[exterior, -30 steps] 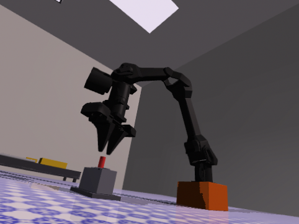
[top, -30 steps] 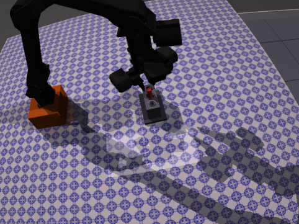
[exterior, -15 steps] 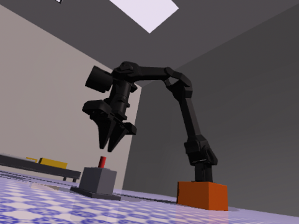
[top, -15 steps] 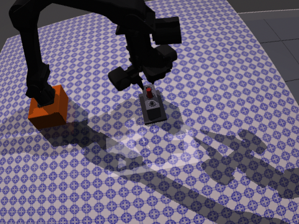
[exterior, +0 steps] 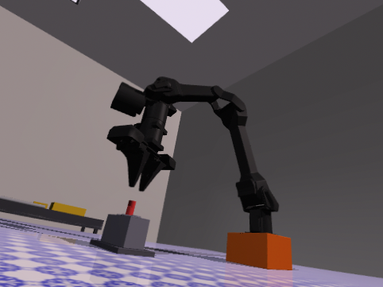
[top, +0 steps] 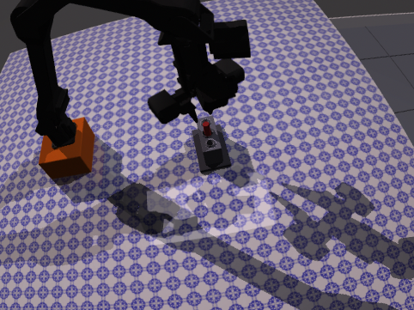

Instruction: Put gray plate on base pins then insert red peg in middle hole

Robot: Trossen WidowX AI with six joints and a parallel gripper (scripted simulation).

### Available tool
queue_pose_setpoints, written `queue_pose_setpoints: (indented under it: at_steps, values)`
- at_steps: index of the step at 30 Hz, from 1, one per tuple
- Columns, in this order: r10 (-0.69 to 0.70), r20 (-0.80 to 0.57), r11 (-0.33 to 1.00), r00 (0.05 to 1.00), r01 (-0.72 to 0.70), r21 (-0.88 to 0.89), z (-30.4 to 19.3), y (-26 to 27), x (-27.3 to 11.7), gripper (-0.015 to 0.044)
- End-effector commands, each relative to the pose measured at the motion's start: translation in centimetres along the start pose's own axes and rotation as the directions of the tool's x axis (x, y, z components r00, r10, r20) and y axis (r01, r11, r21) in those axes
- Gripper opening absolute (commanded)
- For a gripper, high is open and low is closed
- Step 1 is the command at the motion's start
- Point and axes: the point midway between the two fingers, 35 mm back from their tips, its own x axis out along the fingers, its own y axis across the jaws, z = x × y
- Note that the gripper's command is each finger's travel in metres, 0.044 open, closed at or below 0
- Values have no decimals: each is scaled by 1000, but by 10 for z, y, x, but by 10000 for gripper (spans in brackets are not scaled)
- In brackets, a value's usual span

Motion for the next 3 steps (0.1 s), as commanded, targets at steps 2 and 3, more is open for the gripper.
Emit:
queue_pose_setpoints:
  at_steps: [2, 3]
  values:
    - [6, -1, 1000, 1000, -6, -6, 0, 0, -4, 150]
    - [6, -1, 1000, 1000, -6, -6, 0, 0, -5, 150]
